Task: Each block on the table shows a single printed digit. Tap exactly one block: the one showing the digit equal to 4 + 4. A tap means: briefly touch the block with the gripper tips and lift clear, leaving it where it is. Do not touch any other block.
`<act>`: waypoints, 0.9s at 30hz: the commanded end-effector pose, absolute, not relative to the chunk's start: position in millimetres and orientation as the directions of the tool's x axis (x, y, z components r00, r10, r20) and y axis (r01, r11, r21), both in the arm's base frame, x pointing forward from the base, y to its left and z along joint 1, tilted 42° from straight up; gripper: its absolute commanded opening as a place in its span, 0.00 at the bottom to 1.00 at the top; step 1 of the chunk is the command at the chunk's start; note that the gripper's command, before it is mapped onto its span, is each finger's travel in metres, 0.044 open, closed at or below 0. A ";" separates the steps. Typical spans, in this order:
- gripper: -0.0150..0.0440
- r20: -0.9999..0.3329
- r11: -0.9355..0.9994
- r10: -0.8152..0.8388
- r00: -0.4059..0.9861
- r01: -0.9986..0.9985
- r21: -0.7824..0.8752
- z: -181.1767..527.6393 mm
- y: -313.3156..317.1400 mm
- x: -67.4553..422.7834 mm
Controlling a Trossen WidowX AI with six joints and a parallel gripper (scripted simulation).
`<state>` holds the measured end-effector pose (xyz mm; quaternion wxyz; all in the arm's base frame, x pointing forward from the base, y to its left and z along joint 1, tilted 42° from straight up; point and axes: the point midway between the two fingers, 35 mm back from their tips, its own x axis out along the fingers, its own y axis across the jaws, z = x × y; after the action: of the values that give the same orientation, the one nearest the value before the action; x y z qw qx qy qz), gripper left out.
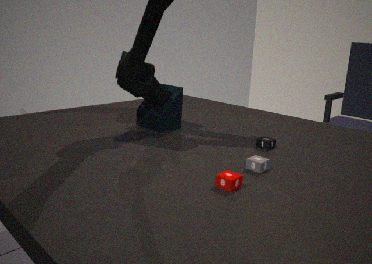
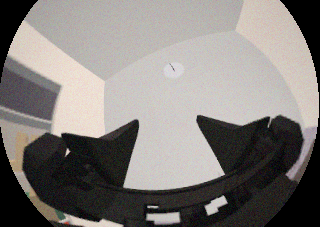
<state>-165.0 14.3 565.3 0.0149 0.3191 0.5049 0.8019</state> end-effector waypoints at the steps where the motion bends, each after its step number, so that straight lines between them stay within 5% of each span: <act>1: 0.93 0.494 -0.493 0.336 -0.802 0.298 0.818 564.8 11.6 -166.6; 7: 0.93 0.391 -0.597 -0.012 -0.920 0.320 0.735 543.2 -85.9 -197.1; 13: 0.93 0.225 -0.678 -0.403 -0.887 0.454 0.577 504.0 -200.9 -179.6; 20: 0.93 -0.004 -0.641 -0.731 -0.683 0.685 0.346 449.4 -306.2 -96.7; 27: 0.93 -0.235 -0.426 -0.886 -0.399 0.901 0.079 388.1 -356.2 28.3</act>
<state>-21.6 -344.2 410.1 -0.4826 -0.1115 0.0421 0.8677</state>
